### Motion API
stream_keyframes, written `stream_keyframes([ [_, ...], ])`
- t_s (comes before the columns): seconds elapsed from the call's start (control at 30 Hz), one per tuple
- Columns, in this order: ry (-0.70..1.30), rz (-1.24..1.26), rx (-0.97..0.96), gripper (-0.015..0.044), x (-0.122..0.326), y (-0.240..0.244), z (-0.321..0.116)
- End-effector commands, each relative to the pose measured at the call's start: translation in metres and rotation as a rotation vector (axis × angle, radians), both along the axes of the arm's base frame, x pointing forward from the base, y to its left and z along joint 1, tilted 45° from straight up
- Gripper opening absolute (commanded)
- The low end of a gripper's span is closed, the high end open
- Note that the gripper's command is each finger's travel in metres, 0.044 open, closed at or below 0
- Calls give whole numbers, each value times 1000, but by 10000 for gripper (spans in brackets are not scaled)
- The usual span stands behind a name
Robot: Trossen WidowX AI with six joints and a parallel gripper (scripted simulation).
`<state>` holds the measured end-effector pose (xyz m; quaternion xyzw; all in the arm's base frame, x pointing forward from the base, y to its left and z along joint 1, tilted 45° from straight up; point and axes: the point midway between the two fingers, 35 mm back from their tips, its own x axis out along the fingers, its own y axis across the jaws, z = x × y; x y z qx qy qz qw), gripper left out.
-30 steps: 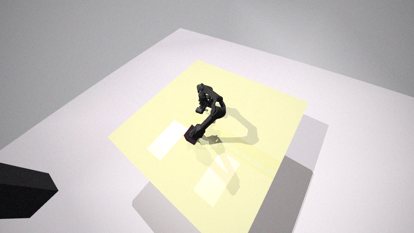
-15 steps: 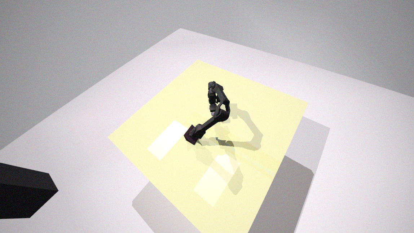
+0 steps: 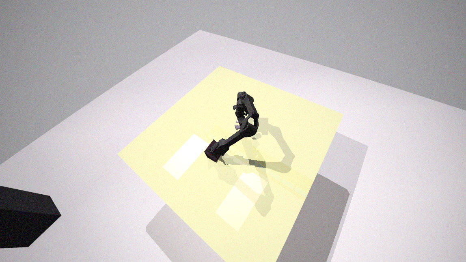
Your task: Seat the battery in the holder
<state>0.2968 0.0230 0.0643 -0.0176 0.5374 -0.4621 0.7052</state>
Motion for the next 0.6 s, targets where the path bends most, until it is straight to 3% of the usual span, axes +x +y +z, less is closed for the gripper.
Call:
stream_keyframes([
  [0.0, 46, -43, 52, 61, 0, -8, -10],
  [0.57, 142, -135, 134, 61, 2, -20, -23],
])
